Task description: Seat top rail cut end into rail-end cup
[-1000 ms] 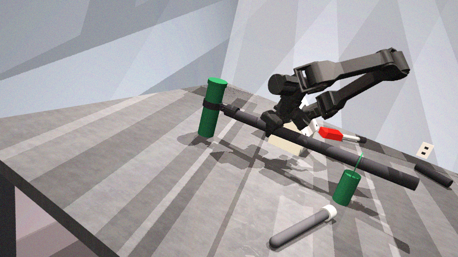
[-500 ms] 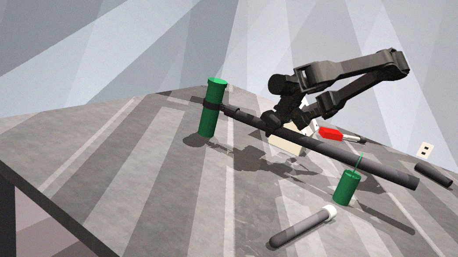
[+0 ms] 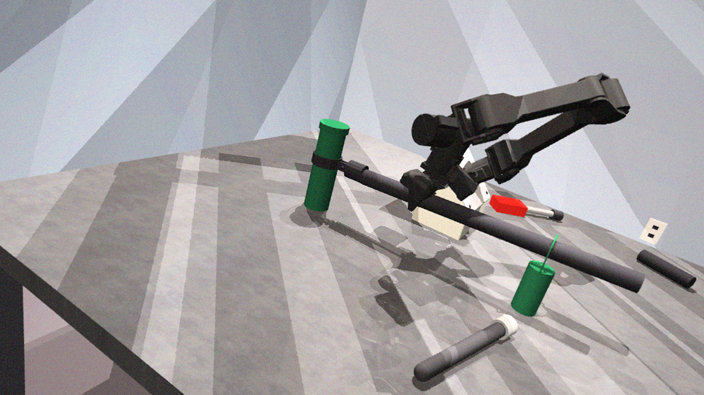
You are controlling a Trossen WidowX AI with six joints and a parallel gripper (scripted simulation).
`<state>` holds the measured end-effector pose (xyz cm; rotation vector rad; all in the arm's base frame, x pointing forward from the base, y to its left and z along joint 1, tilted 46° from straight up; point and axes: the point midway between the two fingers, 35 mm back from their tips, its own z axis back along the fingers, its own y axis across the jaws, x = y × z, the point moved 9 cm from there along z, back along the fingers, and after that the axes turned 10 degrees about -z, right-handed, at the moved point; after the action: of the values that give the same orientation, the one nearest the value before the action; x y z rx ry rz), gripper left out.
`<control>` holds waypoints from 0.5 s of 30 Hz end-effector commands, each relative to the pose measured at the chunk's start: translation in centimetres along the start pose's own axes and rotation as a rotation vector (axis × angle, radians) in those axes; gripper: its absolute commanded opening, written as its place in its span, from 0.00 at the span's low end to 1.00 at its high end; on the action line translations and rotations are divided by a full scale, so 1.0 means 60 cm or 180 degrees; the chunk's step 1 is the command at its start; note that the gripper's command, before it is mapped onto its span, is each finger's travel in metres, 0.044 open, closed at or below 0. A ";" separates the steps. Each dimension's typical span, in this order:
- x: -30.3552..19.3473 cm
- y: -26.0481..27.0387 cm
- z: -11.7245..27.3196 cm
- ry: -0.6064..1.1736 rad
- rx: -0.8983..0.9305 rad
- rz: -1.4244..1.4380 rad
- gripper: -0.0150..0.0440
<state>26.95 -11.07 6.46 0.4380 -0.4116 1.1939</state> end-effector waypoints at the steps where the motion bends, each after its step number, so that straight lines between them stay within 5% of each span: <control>1: -0.001 -0.001 0.001 0.0010 -0.0005 0.0005 0.25; 15: -0.002 -0.002 0.002 0.0021 -0.0009 0.0012 0.25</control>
<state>26.98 -11.08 6.46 0.4398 -0.4110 1.1950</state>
